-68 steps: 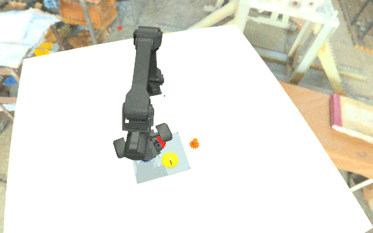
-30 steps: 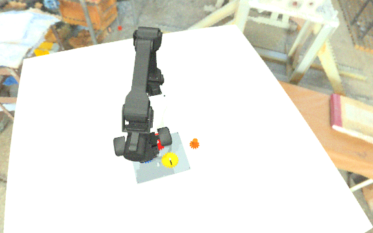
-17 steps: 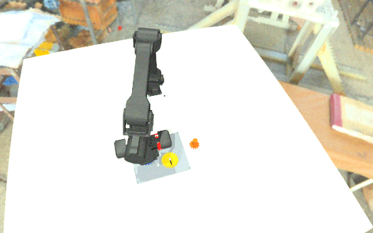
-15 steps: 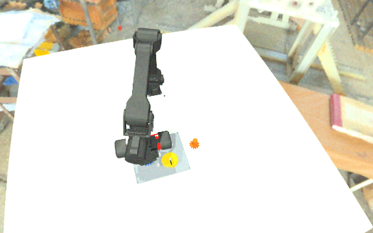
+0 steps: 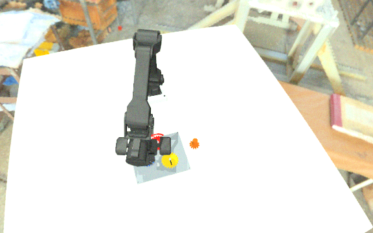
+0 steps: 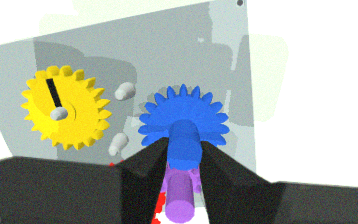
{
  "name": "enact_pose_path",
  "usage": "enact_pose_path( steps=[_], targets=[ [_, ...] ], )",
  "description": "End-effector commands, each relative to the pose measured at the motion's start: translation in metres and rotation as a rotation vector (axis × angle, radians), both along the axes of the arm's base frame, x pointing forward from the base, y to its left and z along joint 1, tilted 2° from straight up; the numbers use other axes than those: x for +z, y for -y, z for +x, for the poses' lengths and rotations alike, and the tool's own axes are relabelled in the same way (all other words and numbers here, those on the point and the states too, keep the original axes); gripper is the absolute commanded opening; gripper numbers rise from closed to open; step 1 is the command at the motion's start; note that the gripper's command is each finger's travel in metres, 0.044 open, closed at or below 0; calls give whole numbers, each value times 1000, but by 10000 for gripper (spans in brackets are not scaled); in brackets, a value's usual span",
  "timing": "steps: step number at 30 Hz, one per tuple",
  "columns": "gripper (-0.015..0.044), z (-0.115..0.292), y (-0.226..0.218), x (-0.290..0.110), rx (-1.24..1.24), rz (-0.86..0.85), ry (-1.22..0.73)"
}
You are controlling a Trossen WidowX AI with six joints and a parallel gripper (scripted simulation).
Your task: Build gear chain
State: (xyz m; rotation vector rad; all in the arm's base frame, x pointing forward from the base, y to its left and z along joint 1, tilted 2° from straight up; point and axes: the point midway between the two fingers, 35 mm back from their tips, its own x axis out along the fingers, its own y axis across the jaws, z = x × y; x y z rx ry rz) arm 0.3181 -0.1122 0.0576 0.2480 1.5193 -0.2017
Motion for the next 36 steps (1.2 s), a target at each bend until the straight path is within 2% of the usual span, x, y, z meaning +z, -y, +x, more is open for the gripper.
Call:
enact_pose_path(
  steps=[1, 21, 36],
  targets=[
    [0, 0, 0, -1, -8, 5, -1],
    [0, 0, 0, -6, 291, -8, 7],
    [0, 0, -2, -7, 116, -1, 2]
  ],
)
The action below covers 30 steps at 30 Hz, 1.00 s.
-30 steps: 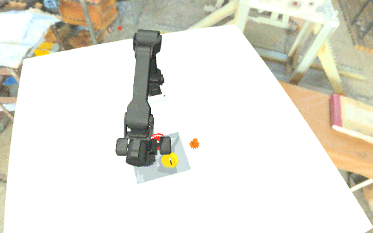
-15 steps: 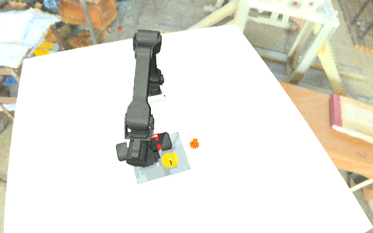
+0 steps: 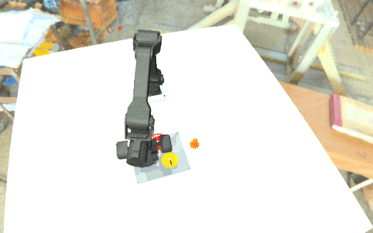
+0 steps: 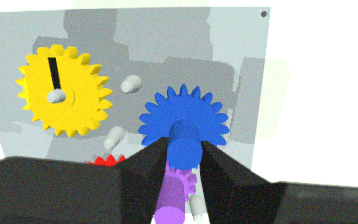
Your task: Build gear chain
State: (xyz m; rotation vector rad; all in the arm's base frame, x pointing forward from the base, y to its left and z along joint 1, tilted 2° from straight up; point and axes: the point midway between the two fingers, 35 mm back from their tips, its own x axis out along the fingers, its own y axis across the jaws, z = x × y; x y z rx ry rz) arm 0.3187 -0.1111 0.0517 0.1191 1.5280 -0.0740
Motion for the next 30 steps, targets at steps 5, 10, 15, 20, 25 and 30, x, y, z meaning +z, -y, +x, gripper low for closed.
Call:
enact_pose_path(
  steps=[5, 10, 15, 20, 25, 30],
  targets=[
    [0, -1, 0, -1, -134, 7, -3],
    [131, 0, 0, 1, -86, 5, -2],
    [140, 0, 0, 6, -39, 3, -1],
    [140, 0, 1, 35, -31, 3, 0],
    [140, -2, 2, 48, -28, 3, 0],
    [271, 8, -54, 43, 3, 5, -1]
  ],
)
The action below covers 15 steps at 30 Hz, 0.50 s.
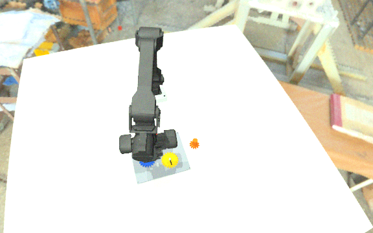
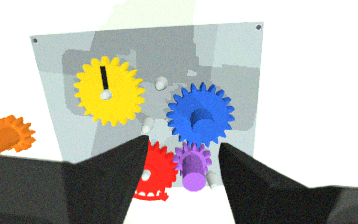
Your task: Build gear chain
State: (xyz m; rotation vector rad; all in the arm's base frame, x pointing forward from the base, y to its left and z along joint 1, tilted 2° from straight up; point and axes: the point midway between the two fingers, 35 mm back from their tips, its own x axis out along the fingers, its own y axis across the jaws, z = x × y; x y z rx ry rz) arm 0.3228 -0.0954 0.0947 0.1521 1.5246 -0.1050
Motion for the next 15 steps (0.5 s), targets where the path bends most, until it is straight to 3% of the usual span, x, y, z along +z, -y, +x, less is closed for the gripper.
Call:
enact_pose_path(
  steps=[1, 7, 10, 15],
  targets=[
    [298, 4, -54, 1, 54, 4, -1],
    [440, -8, -148, 3, 115, 12, 2],
    [440, -19, -181, 3, 139, 16, 2],
    [440, -16, -185, -3, 140, 17, 3]
  ],
)
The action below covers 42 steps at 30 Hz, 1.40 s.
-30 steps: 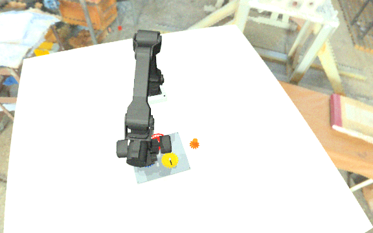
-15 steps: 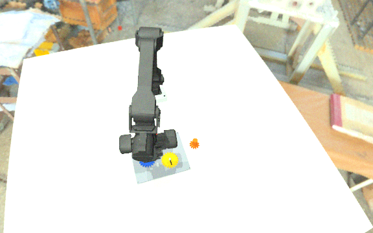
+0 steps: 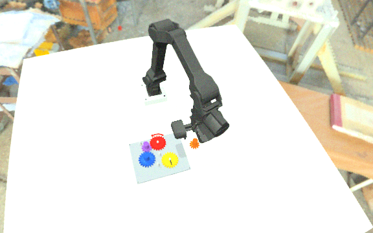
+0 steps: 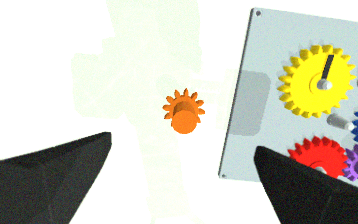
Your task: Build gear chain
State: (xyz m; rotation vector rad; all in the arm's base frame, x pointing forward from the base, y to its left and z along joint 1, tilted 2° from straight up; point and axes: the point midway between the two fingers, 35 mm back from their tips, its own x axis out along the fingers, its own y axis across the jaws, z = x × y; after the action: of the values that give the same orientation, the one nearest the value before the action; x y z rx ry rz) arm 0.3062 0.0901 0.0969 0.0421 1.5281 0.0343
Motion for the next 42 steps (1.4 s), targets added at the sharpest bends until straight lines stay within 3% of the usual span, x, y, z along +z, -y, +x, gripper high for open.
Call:
enact_pose_path(
  steps=[1, 34, 42],
  targets=[
    [440, 1, 1, -7, -19, 1, -1],
    [440, 3, -2, -49, -19, 1, -2],
    [230, 3, -2, -49, -19, 1, -2]
  ],
)
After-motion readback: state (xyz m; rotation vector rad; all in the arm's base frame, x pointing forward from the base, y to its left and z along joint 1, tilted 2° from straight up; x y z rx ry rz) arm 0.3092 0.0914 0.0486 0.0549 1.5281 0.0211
